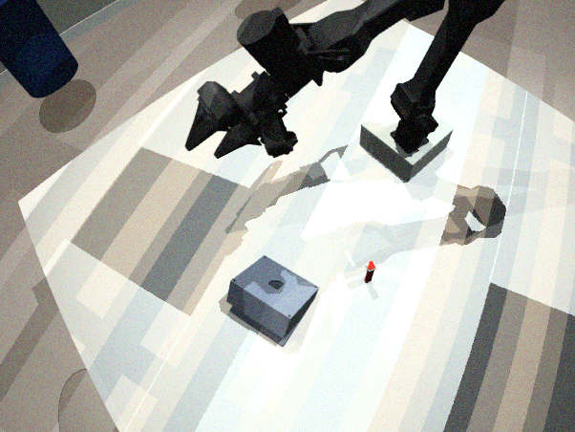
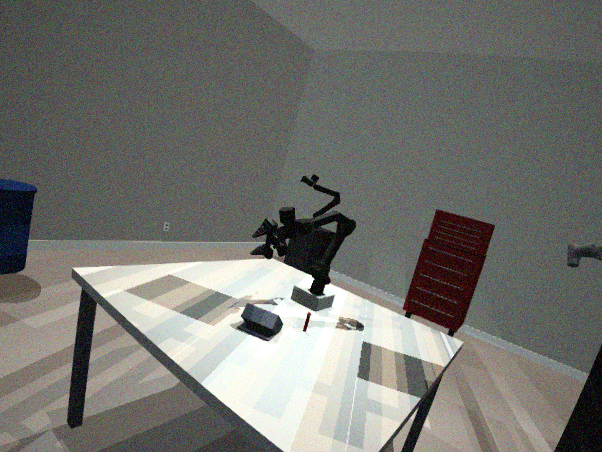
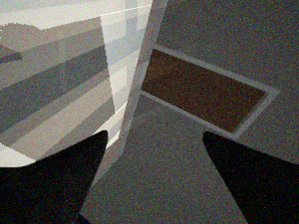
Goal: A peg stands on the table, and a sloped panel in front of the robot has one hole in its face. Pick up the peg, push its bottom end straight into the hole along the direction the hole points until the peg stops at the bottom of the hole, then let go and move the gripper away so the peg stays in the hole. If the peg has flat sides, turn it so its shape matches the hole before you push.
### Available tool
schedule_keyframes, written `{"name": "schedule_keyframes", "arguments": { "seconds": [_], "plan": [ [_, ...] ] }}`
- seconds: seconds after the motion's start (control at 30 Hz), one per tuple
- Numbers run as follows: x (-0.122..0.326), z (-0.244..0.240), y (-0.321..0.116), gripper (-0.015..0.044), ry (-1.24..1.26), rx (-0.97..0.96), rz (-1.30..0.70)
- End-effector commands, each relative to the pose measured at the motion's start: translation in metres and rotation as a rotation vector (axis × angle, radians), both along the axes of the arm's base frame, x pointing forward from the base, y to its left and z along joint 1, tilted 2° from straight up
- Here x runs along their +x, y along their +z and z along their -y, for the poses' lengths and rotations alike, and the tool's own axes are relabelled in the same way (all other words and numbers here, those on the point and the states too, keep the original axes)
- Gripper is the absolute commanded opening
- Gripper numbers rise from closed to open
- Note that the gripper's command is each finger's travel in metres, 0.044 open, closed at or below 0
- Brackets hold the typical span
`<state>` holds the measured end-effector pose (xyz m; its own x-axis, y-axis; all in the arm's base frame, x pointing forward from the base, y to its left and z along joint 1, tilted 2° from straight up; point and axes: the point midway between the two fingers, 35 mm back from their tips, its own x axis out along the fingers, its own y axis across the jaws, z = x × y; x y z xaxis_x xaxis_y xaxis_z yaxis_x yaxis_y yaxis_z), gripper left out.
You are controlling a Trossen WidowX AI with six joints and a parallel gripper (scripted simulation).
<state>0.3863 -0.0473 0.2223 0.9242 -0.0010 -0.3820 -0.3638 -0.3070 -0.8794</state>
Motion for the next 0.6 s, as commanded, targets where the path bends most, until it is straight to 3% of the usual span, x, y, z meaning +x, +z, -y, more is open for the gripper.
{"name": "schedule_keyframes", "arguments": {
  "seconds": [0.0, 0.57],
  "plan": [
    [0.004, -0.017, -0.011, 0.0440, 0.008, 0.072, -0.065],
    [-0.004, -0.094, -0.059, 0.0440, 0.017, 0.311, -0.376]
  ]
}}
